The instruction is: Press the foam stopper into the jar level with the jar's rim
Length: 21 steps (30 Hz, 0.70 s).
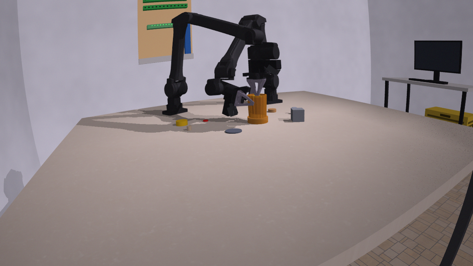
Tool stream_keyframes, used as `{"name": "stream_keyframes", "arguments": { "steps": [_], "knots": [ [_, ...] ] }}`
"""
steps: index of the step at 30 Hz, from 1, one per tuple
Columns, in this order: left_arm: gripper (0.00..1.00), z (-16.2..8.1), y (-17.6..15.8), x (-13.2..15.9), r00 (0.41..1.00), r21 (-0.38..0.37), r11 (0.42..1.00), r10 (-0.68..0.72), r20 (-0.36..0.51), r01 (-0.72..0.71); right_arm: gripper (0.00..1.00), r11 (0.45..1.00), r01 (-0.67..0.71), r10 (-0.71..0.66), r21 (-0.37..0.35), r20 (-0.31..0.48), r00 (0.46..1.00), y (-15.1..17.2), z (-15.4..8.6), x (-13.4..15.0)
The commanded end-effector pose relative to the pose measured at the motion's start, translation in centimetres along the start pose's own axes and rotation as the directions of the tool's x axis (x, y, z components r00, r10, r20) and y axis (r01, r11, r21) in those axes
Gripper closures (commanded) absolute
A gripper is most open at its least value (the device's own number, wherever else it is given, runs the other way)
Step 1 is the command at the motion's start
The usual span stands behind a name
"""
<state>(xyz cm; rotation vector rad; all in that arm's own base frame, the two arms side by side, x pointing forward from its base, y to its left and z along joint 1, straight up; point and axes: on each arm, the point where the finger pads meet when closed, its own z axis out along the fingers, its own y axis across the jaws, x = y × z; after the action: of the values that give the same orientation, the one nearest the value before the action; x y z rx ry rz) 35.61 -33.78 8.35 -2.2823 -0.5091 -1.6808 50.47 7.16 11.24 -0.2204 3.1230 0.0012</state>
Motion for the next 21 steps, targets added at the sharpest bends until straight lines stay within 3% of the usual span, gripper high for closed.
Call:
{"name": "stream_keyframes", "arguments": {
  "steps": [1,21],
  "knots": [
    [0.36,-0.2,0.1,1.4,1.000,0.000,1.000,-0.023,-0.005,0.023,1.00,1.000,-0.001,0.000,-0.002,-0.049,0.999,-0.5,3.5,0.3],
    [0.36,-0.2,0.1,1.4,1.000,0.000,1.000,-0.023,-0.005,0.023,1.00,1.000,-0.001,0.000,-0.002,-0.058,0.998,-0.4,4.6,0.4]
  ]
}}
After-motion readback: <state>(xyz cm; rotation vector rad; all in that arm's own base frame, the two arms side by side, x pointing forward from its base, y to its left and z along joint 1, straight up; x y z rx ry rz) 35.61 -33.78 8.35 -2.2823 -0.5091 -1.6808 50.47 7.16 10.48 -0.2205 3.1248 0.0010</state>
